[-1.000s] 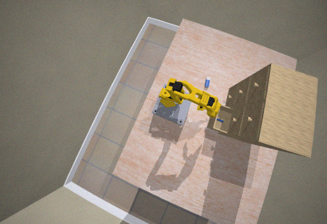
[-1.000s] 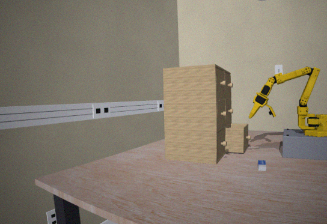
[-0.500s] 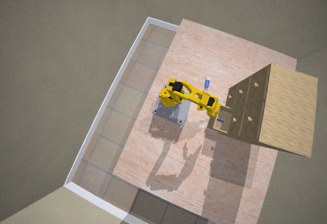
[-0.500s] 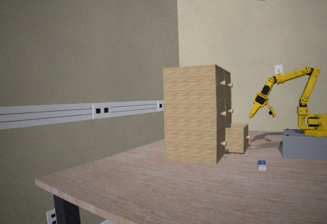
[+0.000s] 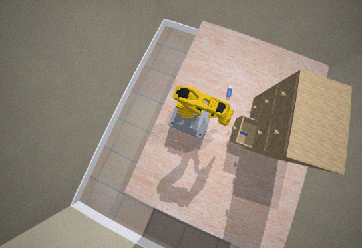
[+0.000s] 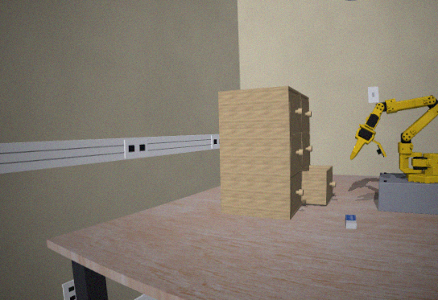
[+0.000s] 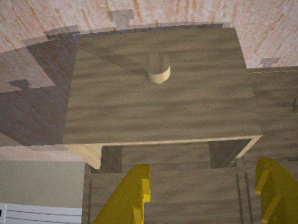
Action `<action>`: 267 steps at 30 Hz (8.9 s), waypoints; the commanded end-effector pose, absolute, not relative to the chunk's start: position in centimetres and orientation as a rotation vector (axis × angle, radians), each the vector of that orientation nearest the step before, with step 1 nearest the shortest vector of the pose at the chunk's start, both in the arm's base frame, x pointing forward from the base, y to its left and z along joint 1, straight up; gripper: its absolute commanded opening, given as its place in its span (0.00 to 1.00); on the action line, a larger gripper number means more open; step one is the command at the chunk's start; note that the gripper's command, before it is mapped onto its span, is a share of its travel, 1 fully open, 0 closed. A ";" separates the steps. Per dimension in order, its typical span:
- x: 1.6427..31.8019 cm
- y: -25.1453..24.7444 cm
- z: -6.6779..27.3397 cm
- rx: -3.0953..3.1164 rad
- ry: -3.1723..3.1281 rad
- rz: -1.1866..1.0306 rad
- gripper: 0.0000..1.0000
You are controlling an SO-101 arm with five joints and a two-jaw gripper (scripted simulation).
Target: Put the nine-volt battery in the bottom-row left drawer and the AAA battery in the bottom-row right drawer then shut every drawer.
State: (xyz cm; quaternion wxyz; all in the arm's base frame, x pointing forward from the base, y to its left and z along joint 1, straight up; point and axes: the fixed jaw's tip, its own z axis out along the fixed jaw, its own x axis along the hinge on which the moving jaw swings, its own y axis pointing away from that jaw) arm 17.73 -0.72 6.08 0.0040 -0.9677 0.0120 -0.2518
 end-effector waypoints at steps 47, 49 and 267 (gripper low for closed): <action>16.0 -2.6 4.4 -2.964 0.094 -1.214 0.21; 16.0 -2.6 4.4 -2.964 0.094 -1.214 0.21; 23.3 -1.9 -2.4 -2.829 0.036 -1.438 0.03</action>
